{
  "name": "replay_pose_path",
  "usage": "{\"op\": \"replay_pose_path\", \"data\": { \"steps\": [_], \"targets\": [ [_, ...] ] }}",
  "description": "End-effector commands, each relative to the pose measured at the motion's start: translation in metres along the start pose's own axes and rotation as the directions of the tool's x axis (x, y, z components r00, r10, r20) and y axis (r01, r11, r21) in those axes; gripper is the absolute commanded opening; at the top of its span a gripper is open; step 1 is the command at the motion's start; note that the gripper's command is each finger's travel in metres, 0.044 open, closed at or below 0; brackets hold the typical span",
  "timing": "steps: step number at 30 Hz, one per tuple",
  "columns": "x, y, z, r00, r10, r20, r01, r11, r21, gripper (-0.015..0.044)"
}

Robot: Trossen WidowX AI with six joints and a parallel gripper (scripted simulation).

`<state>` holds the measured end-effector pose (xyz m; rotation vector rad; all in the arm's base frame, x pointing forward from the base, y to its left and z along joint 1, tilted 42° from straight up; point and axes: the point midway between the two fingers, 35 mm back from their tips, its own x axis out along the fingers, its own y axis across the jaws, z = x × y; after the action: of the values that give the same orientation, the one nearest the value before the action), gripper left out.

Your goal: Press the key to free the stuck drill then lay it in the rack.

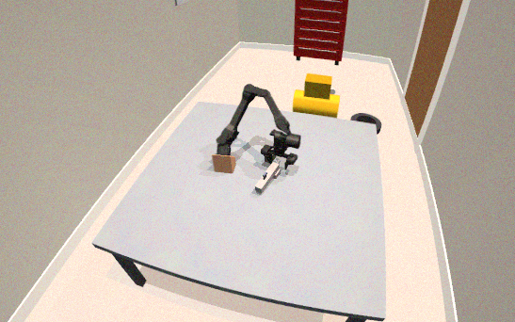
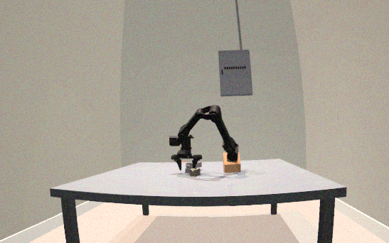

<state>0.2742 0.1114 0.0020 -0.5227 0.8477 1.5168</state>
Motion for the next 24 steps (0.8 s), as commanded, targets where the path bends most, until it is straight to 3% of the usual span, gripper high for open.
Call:
{"op": "replay_pose_path", "data": {
  "steps": [1,12,19,24],
  "targets": [
    [-0.0005,-0.0002,0.0003,1.0,-0.001,0.0,0.001,1.0,-0.001,0.0335],
    [-0.0005,-0.0002,0.0003,1.0,-0.001,0.0,0.001,1.0,-0.001,0.0046],
    [-0.0005,-0.0002,0.0003,1.0,-0.001,0.0,0.001,1.0,-0.001,0.0],
    [-0.0005,0.0007,0.0047,1.0,0.005,0.005,-0.005,1.0,0.008,0.0]
  ]
}}
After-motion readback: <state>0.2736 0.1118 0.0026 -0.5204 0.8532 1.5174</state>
